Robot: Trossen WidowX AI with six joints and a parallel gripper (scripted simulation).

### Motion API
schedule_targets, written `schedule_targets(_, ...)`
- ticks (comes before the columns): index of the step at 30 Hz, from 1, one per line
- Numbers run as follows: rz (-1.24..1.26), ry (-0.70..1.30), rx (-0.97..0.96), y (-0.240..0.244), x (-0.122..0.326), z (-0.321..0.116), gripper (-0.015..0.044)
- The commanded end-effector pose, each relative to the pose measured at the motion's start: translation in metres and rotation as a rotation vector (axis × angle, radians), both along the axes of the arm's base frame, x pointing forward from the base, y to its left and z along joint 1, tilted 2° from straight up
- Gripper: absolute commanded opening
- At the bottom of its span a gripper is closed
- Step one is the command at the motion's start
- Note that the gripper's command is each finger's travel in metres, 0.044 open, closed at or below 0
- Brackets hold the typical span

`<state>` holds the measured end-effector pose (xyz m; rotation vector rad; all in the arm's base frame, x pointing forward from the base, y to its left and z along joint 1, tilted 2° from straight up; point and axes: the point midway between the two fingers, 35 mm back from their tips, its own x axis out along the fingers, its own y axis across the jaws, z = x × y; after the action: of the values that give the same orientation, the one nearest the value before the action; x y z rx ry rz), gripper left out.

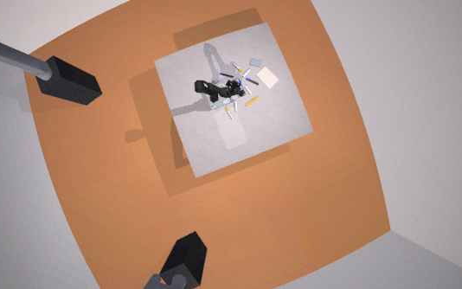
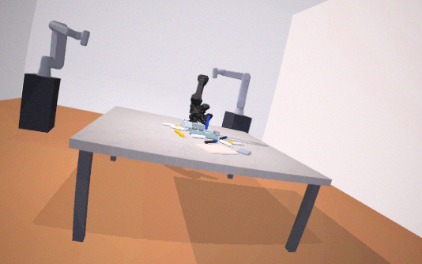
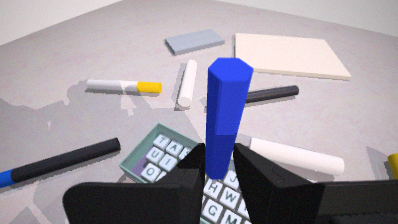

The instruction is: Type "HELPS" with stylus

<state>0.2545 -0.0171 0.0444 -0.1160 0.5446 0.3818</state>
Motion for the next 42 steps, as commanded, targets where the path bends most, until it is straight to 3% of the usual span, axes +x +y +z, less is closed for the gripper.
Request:
schedule_targets(1,0.003,0.000,0.001,0.001,-0.001,-0.003,0.0081)
schedule_targets(42,0.003,0.000,0.001,0.000,0.000,-0.003,0.0081)
